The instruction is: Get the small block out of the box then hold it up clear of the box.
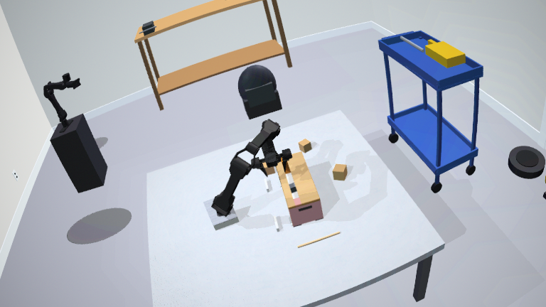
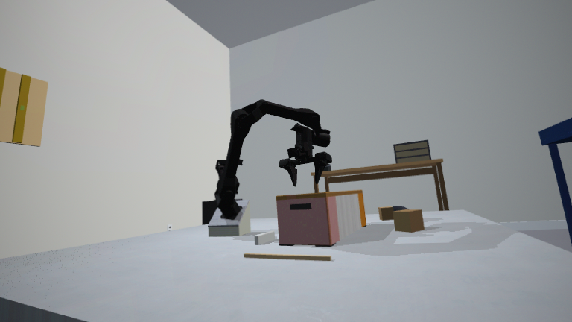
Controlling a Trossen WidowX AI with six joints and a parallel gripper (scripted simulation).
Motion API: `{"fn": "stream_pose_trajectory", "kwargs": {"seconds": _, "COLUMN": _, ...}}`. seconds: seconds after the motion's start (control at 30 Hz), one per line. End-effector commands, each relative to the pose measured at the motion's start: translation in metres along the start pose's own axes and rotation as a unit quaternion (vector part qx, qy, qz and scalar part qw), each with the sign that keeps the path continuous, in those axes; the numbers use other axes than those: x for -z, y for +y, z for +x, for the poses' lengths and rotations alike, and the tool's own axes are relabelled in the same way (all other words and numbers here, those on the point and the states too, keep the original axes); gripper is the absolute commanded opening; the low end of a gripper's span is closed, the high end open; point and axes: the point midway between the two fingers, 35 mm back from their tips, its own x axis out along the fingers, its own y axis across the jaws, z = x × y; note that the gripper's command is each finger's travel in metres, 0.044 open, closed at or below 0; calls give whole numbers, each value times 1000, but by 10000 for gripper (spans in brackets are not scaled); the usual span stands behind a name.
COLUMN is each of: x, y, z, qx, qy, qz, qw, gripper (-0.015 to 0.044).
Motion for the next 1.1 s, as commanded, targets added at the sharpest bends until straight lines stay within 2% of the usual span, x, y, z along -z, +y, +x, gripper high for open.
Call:
{"fn": "stream_pose_trajectory", "kwargs": {"seconds": 0.0, "x": 0, "y": 2, "z": 6, "qx": 0, "qy": -3, "qz": 2, "qw": 1000, "gripper": 400}}
{"fn": "stream_pose_trajectory", "kwargs": {"seconds": 1.07, "x": 5, "y": 5, "z": 58, "qx": 7, "qy": -17, "qz": -10, "qw": 1000, "gripper": 400}}
